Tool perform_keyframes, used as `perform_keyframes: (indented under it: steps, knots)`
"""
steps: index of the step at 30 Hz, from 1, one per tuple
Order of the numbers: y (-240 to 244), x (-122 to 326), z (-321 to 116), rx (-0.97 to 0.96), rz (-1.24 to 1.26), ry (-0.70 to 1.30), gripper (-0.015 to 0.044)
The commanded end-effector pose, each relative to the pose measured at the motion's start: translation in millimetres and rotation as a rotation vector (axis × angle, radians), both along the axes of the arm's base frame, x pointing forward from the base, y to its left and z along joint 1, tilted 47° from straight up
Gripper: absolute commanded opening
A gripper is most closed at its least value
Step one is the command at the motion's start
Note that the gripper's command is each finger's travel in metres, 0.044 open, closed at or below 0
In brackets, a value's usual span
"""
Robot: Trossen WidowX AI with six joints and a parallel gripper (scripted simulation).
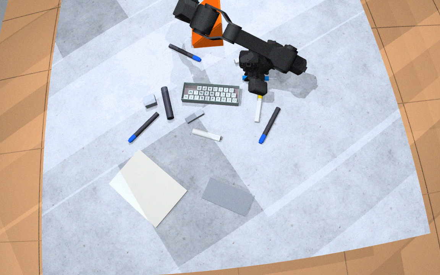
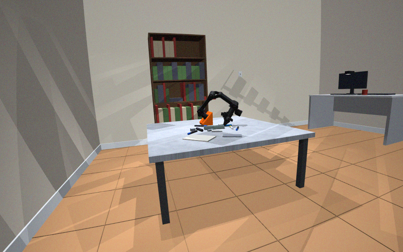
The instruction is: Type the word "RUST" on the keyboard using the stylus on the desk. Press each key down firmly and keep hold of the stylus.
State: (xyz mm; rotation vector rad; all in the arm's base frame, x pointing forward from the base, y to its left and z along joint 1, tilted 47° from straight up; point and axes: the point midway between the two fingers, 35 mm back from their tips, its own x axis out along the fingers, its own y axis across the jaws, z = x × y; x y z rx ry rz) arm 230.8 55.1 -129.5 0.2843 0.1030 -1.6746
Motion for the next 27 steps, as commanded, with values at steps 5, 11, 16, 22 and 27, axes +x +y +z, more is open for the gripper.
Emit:
perform_keyframes:
  steps: [5,11,16,22,27]
  knots:
    - [-1,-1,-1,-0.001,0.0,0.002,0.0079]
    - [-1,-1,-1,-0.001,0.0,0.002,0.015]
    - [12,1,11,0.003,0.002,-0.001,0.015]
    - [42,1,40,0.011,0.005,-0.006,0.015]
    - [42,1,40,0.011,0.005,-0.006,0.015]
